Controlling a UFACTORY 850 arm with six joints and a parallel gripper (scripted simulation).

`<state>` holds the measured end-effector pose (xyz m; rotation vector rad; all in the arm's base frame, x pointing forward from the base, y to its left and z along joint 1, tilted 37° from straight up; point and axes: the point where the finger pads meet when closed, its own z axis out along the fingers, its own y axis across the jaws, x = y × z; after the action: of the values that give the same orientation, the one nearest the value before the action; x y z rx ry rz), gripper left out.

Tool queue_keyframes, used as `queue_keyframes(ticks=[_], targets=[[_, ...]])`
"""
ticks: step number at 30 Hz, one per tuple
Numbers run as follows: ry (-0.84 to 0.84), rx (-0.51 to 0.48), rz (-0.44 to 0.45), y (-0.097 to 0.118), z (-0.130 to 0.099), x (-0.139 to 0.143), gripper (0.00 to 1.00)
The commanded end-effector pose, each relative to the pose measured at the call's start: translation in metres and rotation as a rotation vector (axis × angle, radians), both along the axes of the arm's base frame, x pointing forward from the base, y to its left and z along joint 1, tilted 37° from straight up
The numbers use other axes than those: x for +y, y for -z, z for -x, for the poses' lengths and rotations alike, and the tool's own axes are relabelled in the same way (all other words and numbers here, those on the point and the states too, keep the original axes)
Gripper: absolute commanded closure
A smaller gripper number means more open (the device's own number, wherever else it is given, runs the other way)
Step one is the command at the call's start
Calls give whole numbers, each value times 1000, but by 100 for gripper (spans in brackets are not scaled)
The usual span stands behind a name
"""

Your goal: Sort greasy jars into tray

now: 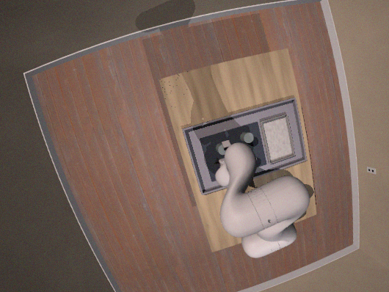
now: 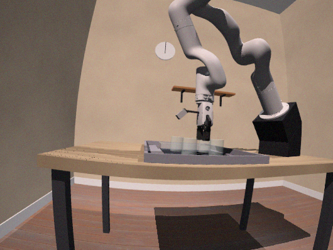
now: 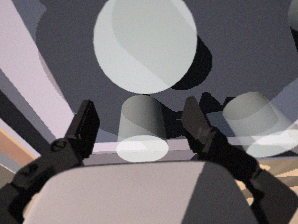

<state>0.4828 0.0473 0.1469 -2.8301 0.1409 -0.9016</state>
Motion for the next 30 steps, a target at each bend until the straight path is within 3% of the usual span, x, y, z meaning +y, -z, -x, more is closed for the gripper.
queue_keyframes(ticks=[1, 5, 15, 22, 30], targets=[[0, -1, 0, 0, 0, 0, 0], [0, -1, 0, 0, 0, 0, 0], [0, -1, 0, -62, 44, -10, 0], [0, -1, 0, -52, 52, -31, 0], [0, -1, 0, -28, 74, -87, 0]])
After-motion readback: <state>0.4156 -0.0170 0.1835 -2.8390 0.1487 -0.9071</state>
